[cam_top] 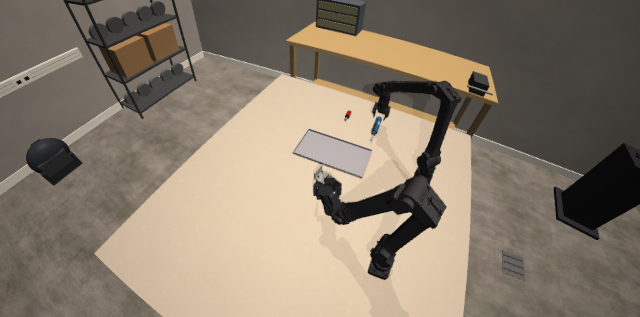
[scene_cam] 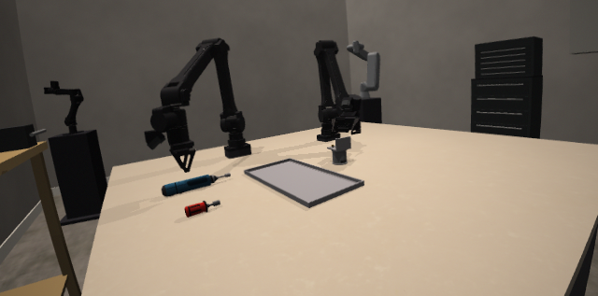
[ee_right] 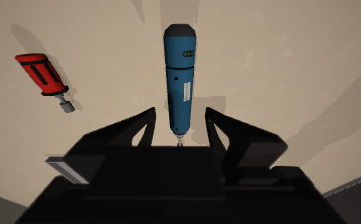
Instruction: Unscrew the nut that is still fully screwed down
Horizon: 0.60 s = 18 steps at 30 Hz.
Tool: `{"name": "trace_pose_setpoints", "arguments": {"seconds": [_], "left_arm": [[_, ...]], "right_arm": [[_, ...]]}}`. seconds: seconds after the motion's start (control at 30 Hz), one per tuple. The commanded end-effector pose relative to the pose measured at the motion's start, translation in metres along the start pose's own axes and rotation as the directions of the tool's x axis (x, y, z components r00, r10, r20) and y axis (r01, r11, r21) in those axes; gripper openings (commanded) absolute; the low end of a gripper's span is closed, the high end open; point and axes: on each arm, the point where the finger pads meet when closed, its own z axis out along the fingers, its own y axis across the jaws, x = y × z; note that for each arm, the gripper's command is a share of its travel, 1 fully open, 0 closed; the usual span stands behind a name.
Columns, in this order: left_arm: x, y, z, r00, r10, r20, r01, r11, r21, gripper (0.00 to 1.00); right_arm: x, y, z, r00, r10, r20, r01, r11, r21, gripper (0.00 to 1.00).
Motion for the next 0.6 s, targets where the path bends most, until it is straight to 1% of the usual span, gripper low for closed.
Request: {"name": "trace_pose_setpoints", "arguments": {"seconds": [0.0,0.07,0.13,0.17,0.23,0.27,0.33,0.57], "left_arm": [[0.004,0.007,0.0,0.999,0.025,0.02,-0.025,1.0,-0.018,0.86],[0.01,0.007,0.001,1.0,0.024,0.019,-0.024,1.0,-0.018,0.86],[0.001,0.013,0.005,0.999,0.039,0.034,-0.039,0.999,-0.022,0.86],[-0.012,0.014,0.002,0.997,0.062,0.056,-0.06,0.998,-0.029,0.86],[-0.012,0.014,0.002,0.997,0.062,0.056,-0.06,0.998,-0.029,0.86],[0.006,0.011,0.004,0.999,0.035,0.03,-0.035,0.999,-0.021,0.86],[0.016,0.008,0.003,0.999,0.027,0.021,-0.026,0.999,-0.018,0.86],[0.031,0.009,0.009,0.999,0.03,0.025,-0.03,0.999,-0.019,0.86]], "right_arm": [[-0.008,0.01,-0.011,1.0,0.0,0.022,0.0,1.0,-0.025,0.65],[-0.008,0.01,-0.011,1.0,0.0,0.022,0.0,1.0,-0.025,0.65],[-0.008,0.01,-0.011,1.0,0.0,0.022,0.0,1.0,-0.025,0.65],[-0.008,0.01,-0.011,1.0,0.0,0.022,0.0,1.0,-0.025,0.65],[-0.008,0.01,-0.011,1.0,0.0,0.022,0.0,1.0,-0.025,0.65],[-0.008,0.01,-0.011,1.0,0.0,0.022,0.0,1.0,-0.025,0.65],[-0.008,0.01,-0.011,1.0,0.0,0.022,0.0,1.0,-0.025,0.65],[-0.008,0.01,-0.011,1.0,0.0,0.022,0.0,1.0,-0.025,0.65]]}}
